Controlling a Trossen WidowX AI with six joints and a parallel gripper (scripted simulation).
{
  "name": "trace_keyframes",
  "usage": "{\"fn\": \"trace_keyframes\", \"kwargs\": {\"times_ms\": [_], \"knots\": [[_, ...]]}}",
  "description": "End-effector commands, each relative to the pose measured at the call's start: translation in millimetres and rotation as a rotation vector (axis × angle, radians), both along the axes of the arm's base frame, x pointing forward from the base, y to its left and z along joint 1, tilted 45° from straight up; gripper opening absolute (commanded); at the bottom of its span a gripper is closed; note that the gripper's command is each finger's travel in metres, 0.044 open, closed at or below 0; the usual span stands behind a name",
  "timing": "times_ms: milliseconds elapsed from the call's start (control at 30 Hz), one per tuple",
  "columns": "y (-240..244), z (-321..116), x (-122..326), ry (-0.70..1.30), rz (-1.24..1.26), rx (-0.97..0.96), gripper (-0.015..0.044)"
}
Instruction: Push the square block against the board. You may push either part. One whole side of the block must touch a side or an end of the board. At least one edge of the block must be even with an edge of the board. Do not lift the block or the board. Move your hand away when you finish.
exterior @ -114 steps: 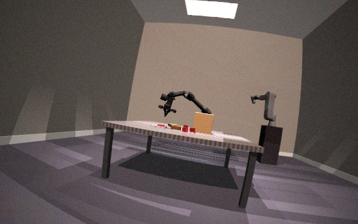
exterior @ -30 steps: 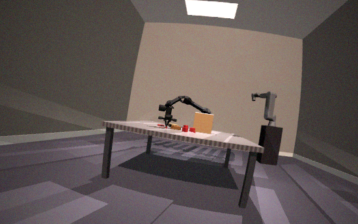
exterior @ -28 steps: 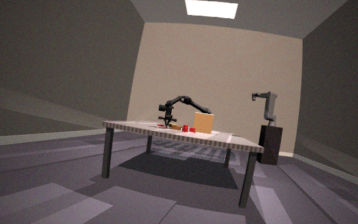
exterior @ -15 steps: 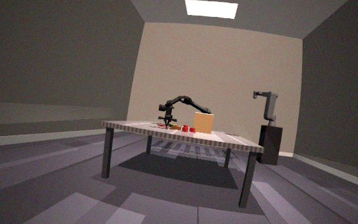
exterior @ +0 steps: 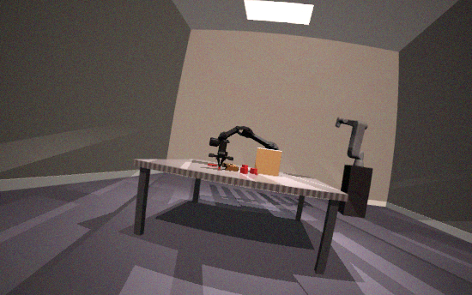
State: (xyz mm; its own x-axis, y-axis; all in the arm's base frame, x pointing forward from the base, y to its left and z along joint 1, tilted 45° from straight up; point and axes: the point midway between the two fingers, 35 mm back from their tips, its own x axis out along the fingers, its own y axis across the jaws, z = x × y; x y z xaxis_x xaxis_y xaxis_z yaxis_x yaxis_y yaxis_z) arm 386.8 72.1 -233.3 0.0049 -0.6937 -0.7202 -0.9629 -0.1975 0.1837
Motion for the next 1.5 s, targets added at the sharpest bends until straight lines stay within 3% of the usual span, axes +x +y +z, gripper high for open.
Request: {"fn": "trace_keyframes", "kwargs": {"times_ms": [0, 1467], "knots": [[3.6, -1.4, 0.2, -0.005, -0.002, 0.006, 0.0], [20.2, -18.0, -8.6, -0.008, 0.003, 0.011, 0.0]]}}
